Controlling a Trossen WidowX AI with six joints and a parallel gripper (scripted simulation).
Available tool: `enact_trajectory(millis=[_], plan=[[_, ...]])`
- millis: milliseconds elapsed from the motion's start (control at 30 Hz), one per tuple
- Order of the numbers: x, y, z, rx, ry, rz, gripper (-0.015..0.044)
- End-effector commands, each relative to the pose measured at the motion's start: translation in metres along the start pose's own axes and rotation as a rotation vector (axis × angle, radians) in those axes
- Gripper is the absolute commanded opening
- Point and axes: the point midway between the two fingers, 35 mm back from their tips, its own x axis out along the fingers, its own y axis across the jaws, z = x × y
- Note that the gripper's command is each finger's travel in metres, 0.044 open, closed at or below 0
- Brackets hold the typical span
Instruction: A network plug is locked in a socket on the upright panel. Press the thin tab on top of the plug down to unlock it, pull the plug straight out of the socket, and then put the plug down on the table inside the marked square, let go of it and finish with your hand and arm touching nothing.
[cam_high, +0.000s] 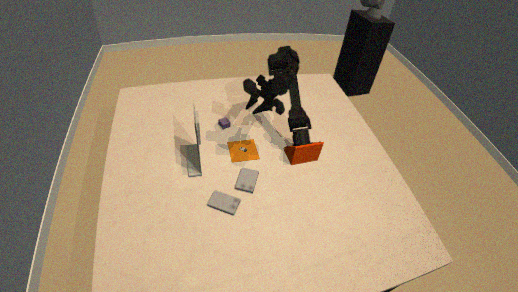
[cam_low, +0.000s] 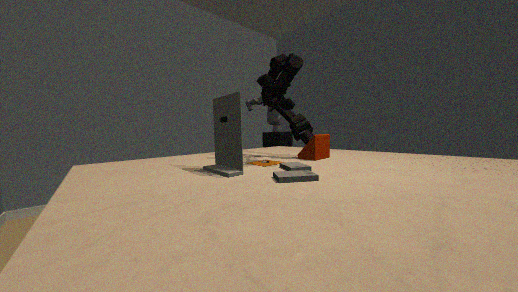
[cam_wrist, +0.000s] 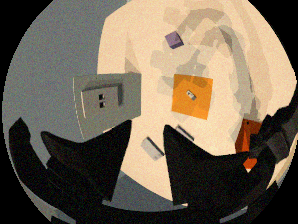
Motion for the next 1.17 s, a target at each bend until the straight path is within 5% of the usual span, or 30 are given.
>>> enact_trajectory(millis=[0, 333, 1133], plan=[[-0.0053, 0.0033, -0.0008, -0.004, 0.003, -0.002, 0.0182], [-0.0053, 0.0033, -0.0008, -0.004, 0.003, -0.002, 0.0440], [-0.0053, 0.0033, -0.0008, -0.004, 0.003, -0.002, 0.0440]])
